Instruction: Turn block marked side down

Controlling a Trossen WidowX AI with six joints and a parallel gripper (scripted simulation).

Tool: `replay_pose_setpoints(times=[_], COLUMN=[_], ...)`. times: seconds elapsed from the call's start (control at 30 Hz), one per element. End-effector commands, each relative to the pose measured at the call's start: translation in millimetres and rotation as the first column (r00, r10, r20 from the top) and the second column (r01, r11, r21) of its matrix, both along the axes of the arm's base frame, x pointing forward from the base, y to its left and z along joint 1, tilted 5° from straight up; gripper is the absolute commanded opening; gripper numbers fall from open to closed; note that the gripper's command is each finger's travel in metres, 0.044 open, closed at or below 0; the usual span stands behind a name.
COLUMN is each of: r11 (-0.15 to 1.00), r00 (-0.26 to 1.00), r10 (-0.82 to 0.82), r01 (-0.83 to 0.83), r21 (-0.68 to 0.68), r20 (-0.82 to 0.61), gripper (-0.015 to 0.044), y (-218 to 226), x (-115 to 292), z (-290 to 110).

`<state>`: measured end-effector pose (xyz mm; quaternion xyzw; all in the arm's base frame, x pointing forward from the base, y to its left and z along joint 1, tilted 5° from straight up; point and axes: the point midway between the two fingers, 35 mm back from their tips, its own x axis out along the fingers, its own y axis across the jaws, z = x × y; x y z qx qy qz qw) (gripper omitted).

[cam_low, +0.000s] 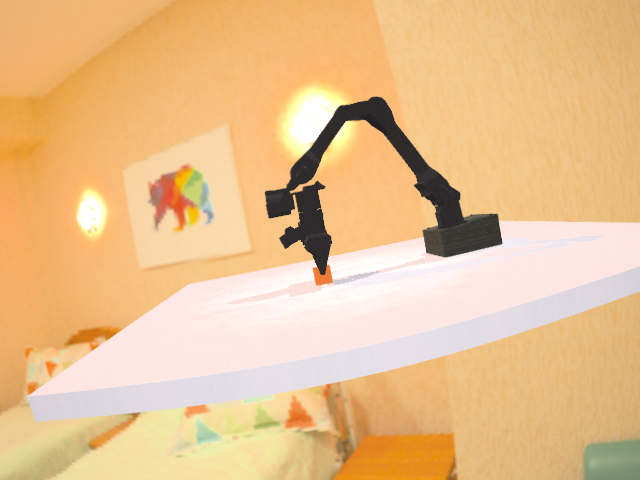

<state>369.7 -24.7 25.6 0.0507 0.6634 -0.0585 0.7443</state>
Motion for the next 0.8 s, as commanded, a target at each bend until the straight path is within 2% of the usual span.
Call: replay_pose_setpoints(times=[0.0,0.47,0.57,0.67,0.77], r11=[1.000,1.000,1.000,1.000,1.000], r00=[1.000,1.000,1.000,1.000,1.000], r10=[0.003,0.003,0.003,0.003,0.003], r01=[-0.003,-0.003,-0.003,-0.003,-0.003], r21=[0.003,0.003,0.003,0.004,0.004], r20=[0.001,0.001,0.001,0.001,0.001], gripper=[0.0157,0.0064,0.0000,0.0000,0.0000], y=[1,1,1,1,1], x=[0,0,-1,-3,-3], z=[0,0,11,28,30])
